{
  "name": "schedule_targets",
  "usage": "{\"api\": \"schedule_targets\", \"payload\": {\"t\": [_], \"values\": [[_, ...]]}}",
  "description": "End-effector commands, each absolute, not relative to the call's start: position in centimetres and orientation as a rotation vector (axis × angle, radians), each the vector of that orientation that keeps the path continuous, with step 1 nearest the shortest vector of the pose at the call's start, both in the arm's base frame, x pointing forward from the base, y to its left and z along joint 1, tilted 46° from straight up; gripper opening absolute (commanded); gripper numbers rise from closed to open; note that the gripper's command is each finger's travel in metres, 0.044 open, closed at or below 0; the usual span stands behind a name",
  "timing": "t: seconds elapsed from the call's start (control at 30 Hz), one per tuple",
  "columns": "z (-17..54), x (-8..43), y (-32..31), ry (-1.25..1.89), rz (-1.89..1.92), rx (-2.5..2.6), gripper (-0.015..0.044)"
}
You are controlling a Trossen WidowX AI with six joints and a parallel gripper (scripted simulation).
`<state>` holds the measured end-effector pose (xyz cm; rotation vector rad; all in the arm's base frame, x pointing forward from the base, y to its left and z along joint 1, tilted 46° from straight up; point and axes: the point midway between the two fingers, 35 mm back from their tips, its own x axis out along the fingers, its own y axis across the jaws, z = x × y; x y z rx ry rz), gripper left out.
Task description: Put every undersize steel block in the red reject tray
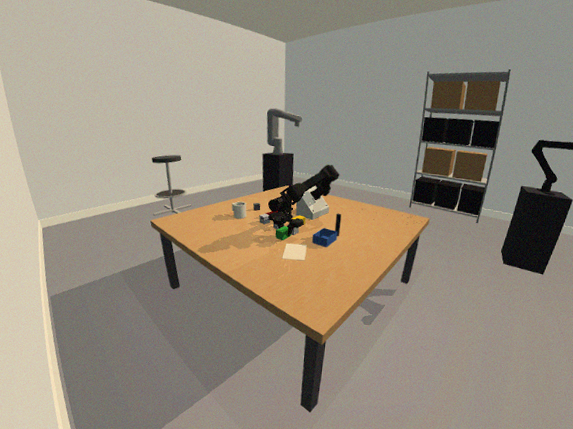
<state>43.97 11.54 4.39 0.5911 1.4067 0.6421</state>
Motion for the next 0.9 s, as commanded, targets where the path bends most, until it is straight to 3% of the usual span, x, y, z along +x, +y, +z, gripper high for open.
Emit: {"api": "schedule_targets", "payload": {"t": [0.0,0.87], "values": [[4.6,43.8,11.6,1.405,0.641,0.595,0.0000],[4.7,44.9,11.6,1.404,0.642,0.594,0.0000]]}}
